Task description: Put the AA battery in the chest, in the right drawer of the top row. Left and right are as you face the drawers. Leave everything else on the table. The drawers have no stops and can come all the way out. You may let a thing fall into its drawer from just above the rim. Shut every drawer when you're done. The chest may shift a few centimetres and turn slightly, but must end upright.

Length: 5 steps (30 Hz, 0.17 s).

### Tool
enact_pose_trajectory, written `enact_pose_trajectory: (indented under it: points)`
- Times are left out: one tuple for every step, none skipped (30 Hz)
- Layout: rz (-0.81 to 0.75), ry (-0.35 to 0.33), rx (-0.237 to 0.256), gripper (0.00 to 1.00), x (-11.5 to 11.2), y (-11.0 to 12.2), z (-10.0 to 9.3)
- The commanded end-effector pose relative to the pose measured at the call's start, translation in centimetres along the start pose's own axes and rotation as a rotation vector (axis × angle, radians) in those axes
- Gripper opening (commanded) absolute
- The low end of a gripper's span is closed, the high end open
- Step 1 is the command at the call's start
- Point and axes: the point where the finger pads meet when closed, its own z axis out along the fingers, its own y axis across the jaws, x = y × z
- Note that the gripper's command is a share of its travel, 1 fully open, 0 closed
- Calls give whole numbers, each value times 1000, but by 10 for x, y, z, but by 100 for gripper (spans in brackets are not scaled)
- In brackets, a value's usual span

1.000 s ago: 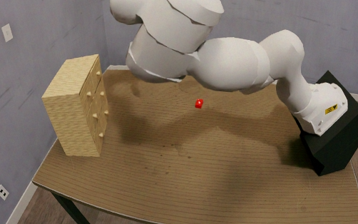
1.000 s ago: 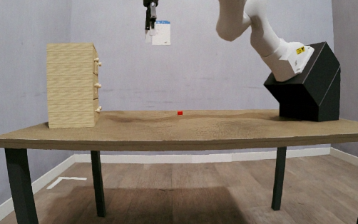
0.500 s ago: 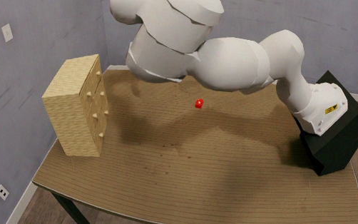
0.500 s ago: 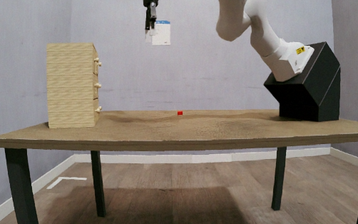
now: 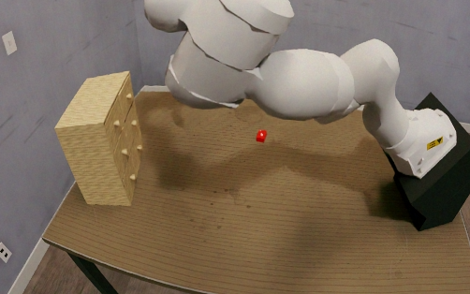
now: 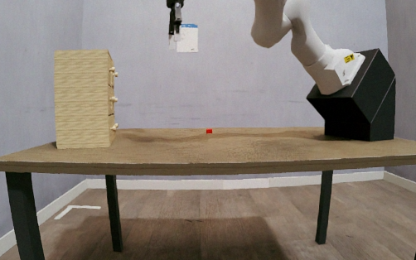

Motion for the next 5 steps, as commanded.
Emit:
enact_pose_trajectory:
  points:
    - [0,0,0,100,0,0,0]
    - [0,0,0,100,0,0,0]
    - [0,0,0,100,0,0,0]
    - [0,0,0,100,0,0,0]
    - [0,0,0,100,0,0,0]
